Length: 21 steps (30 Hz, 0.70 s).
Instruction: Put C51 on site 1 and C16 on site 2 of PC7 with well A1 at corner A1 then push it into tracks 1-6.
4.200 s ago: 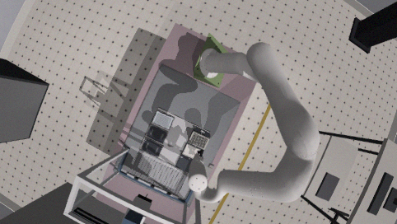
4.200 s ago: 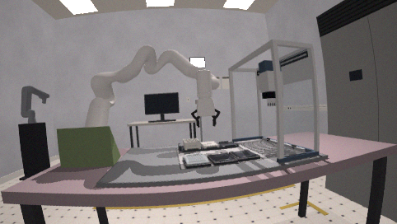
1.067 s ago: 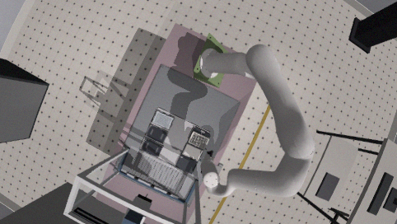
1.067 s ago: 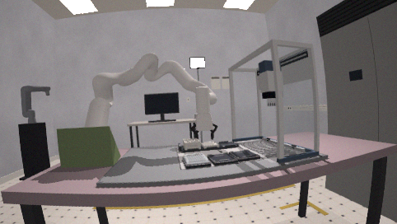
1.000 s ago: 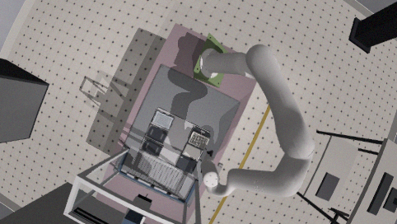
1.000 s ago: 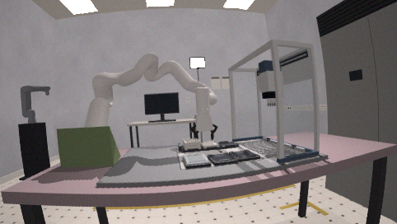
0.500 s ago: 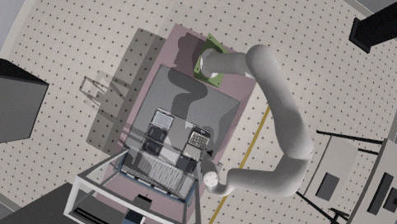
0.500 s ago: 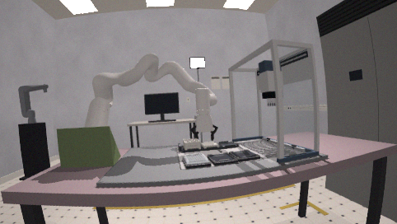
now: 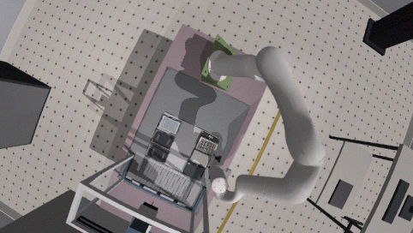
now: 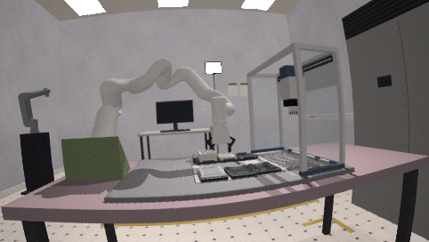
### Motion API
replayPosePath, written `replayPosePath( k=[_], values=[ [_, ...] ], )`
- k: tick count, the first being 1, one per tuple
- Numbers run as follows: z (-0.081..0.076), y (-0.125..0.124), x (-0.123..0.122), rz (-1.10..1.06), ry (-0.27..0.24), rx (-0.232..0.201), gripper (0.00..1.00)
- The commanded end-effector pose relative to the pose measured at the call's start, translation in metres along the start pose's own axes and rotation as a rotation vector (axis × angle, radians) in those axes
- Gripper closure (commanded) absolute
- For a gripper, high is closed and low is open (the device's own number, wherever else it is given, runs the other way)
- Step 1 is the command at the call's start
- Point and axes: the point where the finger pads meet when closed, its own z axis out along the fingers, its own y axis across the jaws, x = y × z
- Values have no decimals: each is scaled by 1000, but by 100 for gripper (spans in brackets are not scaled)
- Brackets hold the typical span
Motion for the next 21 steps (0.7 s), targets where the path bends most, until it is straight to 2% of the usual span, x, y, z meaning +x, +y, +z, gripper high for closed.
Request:
replayPosePath(
  k=[1, 21],
  values=[
    [2, 1, 0, -1, 0, -2, 0],
    [8, 1, 0, -1, 0, -2, 0]
  ],
)
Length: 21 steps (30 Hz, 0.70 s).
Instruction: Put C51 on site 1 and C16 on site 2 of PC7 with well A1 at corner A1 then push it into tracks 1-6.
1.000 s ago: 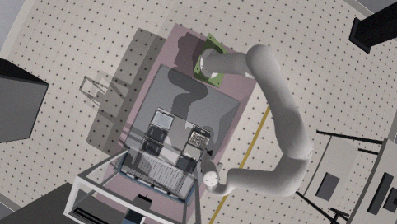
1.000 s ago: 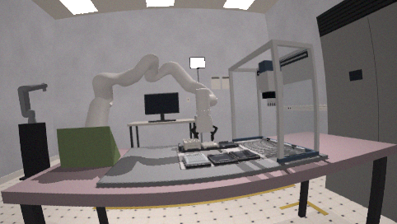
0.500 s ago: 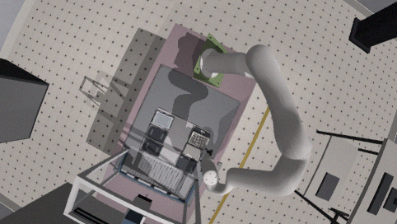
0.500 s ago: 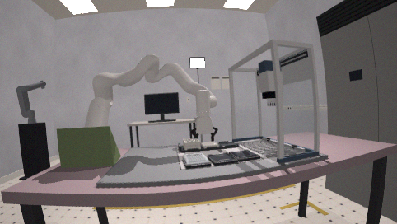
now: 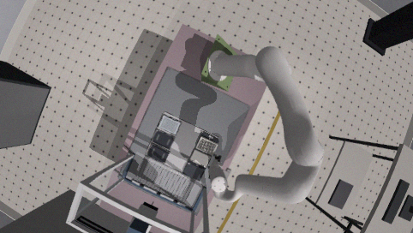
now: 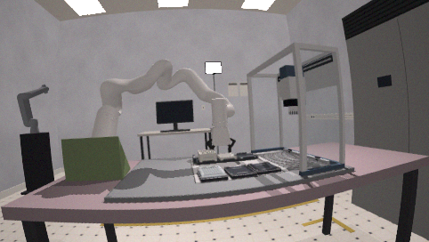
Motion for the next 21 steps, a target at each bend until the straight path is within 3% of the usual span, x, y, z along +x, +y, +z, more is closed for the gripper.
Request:
replayPosePath(
  k=[1, 21],
  values=[
    [-1, 1, 0, -1, 0, -2, 0],
    [-1, 1, -8, -1, 0, -2, 0]
  ],
)
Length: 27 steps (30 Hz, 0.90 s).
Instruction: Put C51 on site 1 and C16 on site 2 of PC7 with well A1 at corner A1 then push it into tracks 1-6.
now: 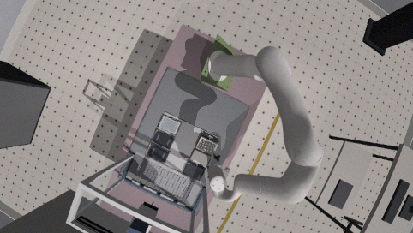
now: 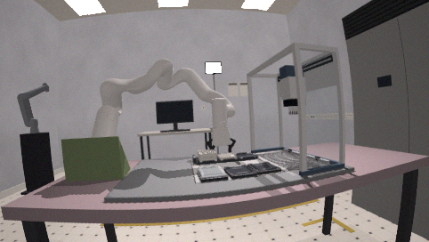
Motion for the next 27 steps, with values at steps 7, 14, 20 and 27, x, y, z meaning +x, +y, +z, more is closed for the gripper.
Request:
replayPosePath(
  k=[7, 14, 20, 27],
  values=[
    [-1, 1, -5, -1, 0, -2, 0],
    [-1, 1, -7, -1, 0, -2, 0],
    [-1, 1, -10, -1, 0, -2, 0],
    [-1, 1, -14, -1, 0, -2, 0]
  ],
)
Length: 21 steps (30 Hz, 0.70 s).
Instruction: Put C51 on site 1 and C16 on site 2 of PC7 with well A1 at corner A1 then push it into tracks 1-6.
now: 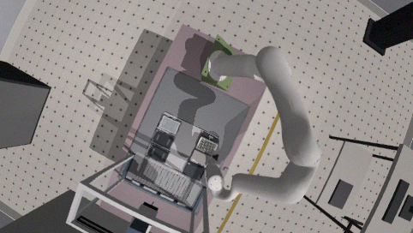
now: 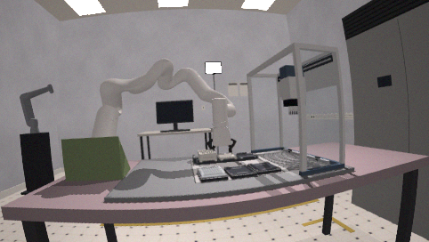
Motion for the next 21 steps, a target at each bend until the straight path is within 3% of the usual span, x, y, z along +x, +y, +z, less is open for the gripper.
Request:
replayPosePath(
  k=[1, 21],
  values=[
    [-1, 1, -2, -1, 0, -2, 0],
    [-1, 1, -10, -1, 0, -2, 0]
  ],
)
